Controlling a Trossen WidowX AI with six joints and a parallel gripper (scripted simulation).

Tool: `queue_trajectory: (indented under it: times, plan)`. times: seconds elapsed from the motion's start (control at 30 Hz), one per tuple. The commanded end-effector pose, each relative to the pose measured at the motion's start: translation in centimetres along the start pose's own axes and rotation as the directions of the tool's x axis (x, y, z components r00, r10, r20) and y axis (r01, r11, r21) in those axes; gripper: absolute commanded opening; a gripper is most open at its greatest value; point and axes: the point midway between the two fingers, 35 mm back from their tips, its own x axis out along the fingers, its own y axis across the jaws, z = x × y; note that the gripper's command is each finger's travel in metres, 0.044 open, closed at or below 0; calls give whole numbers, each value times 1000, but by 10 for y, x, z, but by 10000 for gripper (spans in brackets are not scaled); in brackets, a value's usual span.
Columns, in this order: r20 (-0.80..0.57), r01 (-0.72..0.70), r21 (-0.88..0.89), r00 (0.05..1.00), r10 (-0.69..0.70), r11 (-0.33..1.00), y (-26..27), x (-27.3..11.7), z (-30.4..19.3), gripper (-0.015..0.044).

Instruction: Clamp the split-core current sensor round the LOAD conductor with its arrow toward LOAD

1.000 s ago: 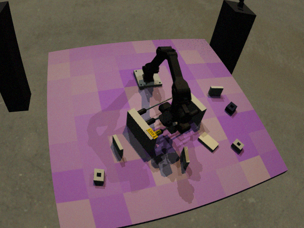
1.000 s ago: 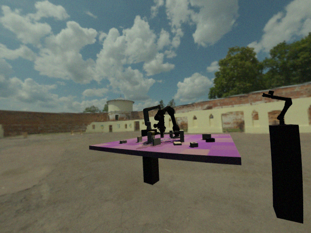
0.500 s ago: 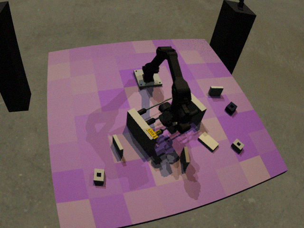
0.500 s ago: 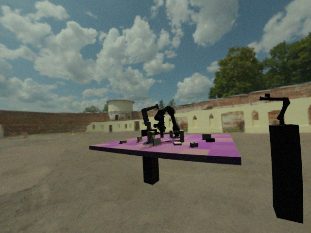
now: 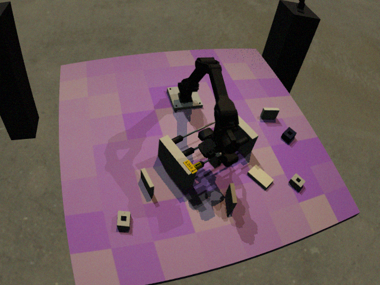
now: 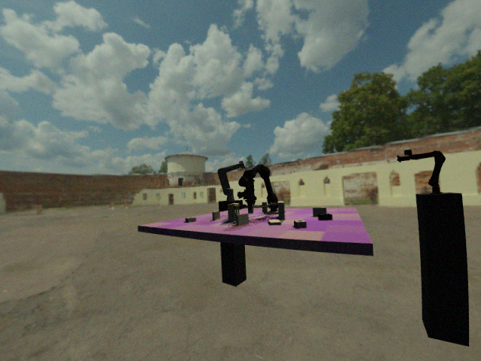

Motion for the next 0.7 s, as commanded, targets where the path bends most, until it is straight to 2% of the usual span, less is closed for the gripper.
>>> queue_trajectory:
  times: [0.0, 0.03, 0.67]
  plan:
    - [-3, -67, -11, 998, 67, 998, 0, -3, 0, 0]
    - [0, -12, -1, 1000, 12, 1000, 0, 0, 0, 0]
    - [-1, 26, -3, 1000, -26, 1000, -2, 0, 0, 0]
